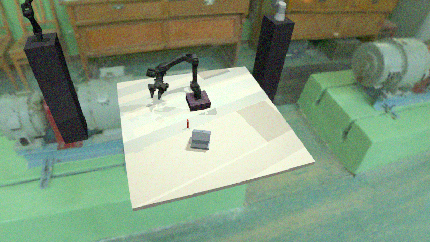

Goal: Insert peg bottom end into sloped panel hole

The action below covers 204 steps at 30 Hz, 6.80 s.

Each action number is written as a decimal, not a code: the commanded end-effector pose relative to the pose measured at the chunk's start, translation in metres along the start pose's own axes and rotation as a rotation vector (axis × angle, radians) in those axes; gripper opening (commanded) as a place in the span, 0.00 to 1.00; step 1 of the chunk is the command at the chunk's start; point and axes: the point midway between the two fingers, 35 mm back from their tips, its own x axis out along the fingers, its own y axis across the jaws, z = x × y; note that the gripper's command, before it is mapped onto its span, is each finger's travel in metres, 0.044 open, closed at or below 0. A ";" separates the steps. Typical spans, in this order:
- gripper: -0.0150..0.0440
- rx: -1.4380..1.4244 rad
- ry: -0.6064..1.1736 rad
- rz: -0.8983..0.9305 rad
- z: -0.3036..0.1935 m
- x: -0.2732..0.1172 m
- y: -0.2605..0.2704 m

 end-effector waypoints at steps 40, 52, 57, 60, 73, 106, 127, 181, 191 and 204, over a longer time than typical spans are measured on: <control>1.00 0.078 -0.099 0.361 0.122 0.074 -0.013; 1.00 0.057 -0.101 0.439 0.158 0.086 -0.009; 1.00 0.059 -0.086 0.481 0.173 0.091 -0.007; 1.00 0.059 -0.076 0.504 0.182 0.093 -0.005; 1.00 0.025 -0.030 0.592 0.220 0.100 0.006; 1.00 -0.013 0.153 0.690 0.288 0.108 0.030; 1.00 -0.013 0.153 0.690 0.283 0.135 0.051; 0.25 -0.011 0.151 0.688 0.288 0.116 0.034; 0.25 -0.013 0.153 0.691 0.293 0.085 0.016; 0.25 0.057 0.176 0.641 0.301 0.084 0.014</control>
